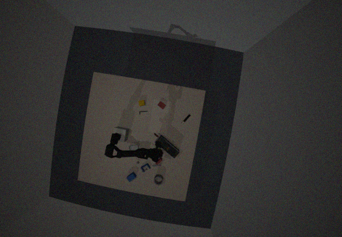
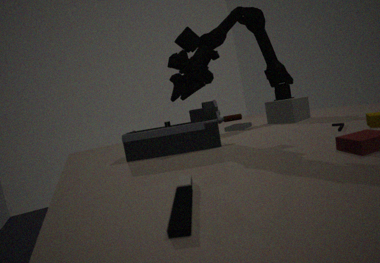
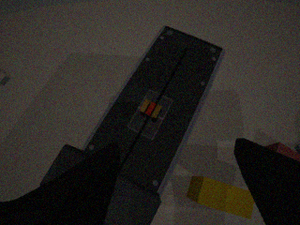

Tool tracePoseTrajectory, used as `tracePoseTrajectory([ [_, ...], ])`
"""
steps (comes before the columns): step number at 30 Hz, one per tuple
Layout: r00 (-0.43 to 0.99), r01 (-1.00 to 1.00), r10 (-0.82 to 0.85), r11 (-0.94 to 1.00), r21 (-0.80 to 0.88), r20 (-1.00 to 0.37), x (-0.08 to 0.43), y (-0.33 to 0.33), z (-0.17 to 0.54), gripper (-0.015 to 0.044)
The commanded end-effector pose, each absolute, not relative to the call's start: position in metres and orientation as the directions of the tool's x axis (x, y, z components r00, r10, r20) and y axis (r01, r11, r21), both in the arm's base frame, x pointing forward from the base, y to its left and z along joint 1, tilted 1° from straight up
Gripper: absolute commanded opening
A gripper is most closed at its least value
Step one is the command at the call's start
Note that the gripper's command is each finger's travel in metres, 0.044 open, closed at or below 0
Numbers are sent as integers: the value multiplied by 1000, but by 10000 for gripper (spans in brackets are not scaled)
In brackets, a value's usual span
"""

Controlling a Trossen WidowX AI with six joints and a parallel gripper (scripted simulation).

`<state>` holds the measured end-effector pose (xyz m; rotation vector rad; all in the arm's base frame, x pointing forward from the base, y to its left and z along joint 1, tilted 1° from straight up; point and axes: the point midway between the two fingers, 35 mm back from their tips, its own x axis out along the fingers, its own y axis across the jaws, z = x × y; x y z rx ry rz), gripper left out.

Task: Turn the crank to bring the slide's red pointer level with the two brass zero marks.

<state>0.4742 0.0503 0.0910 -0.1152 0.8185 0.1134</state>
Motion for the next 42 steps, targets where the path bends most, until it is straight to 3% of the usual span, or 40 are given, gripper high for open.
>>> tracePoseTrajectory([
  [1,678,-145,55,988,-59,-733,474,50,91,440],
  [2,678,-145,55,988,-59,-733,474,50,91,440],
  [19,678,-145,55,988,-59,-733,474,50,91,0],
  [40,678,-145,56,988,-59,-733,474,50,91,0],
  [42,678,-145,56,988,-59,-733,474,50,91,53],
])
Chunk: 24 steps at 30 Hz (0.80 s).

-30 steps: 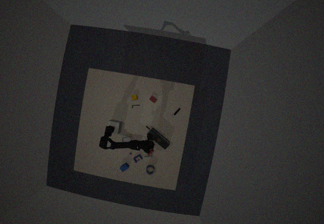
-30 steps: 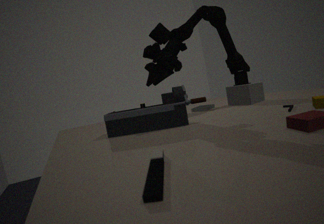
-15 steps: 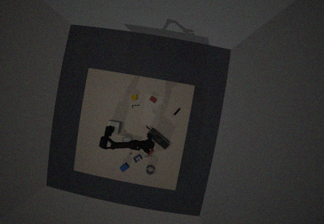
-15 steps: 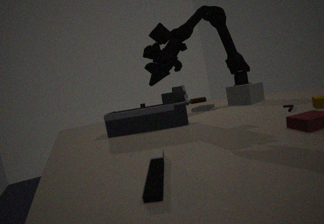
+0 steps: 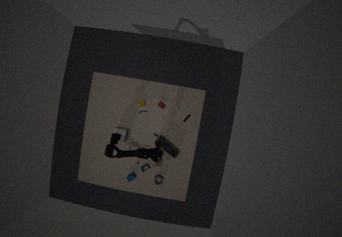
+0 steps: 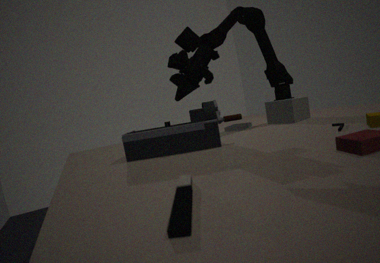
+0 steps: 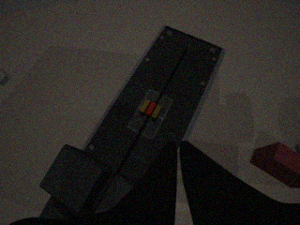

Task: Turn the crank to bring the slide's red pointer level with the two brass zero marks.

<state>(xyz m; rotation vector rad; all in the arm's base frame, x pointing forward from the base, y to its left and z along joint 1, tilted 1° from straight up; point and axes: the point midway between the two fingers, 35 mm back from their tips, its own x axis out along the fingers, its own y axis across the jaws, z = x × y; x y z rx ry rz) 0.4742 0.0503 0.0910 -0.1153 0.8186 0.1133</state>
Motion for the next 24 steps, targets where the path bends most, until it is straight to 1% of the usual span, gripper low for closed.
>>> tracePoseTrajectory([
  [1,678,-145,56,988,-59,-733,474,50,91,79],
  [15,678,-145,56,988,-59,-733,474,50,91,440],
  [16,678,-145,56,988,-59,-733,474,50,91,440],
  [24,678,-145,56,988,-59,-733,474,50,91,230],
])
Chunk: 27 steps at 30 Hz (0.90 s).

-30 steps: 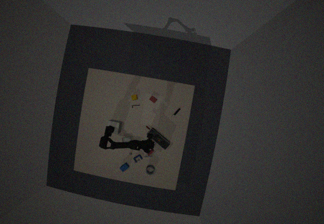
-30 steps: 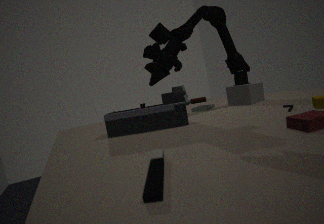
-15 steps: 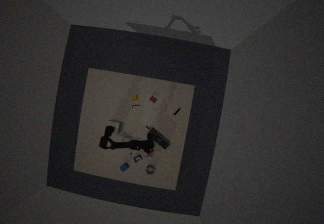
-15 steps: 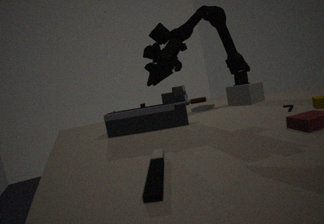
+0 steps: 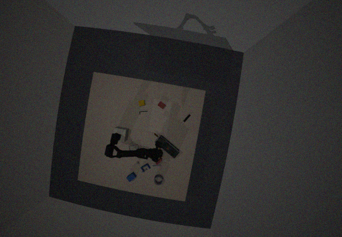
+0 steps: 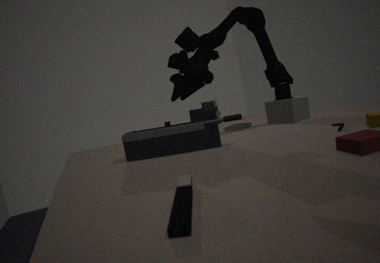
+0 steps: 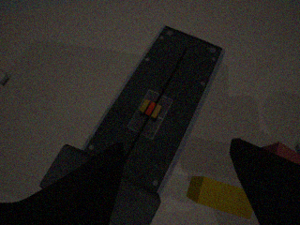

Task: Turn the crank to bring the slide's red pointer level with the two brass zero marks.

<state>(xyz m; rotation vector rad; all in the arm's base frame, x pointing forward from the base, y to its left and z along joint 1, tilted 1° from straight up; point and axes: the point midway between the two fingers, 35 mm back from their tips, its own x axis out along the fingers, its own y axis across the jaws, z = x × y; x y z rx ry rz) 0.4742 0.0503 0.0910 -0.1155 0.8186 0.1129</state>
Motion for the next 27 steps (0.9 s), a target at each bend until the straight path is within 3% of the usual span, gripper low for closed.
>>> tracePoseTrajectory([
  [1,678,-145,56,988,-59,-733,474,50,91,204],
  [9,678,-145,56,988,-59,-733,474,50,91,0],
  [27,678,-145,56,988,-58,-733,474,50,91,0],
])
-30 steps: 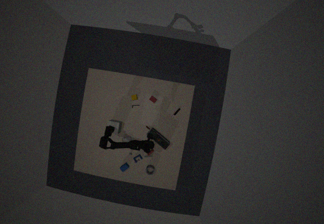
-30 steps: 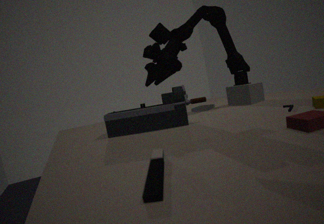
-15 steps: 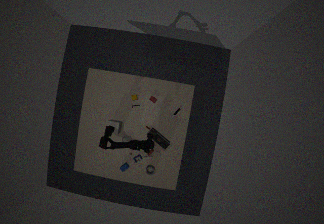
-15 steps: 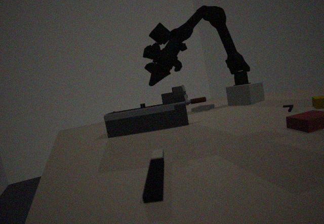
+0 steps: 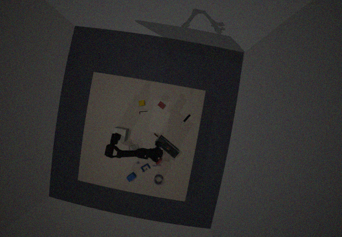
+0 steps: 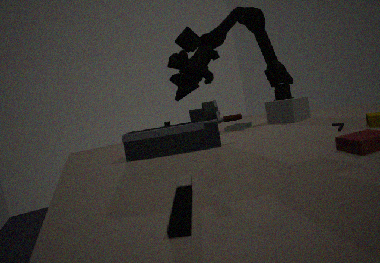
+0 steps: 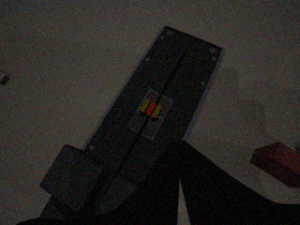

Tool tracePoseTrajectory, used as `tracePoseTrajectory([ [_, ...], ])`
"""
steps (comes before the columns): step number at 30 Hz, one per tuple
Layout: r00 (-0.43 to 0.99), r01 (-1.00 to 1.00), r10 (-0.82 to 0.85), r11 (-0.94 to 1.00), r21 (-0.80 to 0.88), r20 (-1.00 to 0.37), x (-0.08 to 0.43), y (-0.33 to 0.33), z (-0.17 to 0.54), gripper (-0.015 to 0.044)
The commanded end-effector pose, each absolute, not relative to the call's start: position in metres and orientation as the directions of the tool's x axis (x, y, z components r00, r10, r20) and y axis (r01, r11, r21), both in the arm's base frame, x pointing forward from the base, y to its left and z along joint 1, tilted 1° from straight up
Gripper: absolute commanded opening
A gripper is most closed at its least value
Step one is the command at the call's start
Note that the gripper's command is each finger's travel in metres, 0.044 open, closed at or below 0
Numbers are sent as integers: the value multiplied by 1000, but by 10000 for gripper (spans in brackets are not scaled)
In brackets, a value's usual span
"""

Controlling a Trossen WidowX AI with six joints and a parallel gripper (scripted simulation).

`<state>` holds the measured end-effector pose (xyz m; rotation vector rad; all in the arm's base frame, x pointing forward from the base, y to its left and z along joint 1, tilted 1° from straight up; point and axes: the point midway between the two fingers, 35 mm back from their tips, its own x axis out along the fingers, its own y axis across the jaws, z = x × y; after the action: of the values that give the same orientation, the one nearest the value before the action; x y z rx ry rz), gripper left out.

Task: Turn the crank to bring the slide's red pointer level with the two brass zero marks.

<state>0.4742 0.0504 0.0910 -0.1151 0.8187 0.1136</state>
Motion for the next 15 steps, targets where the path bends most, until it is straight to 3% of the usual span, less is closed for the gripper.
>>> tracePoseTrajectory([
  [1,678,-145,56,988,-58,-733,474,50,91,0],
  [3,678,-145,56,988,-58,-733,474,50,91,0],
  [15,678,-145,56,988,-58,-733,474,50,91,315],
])
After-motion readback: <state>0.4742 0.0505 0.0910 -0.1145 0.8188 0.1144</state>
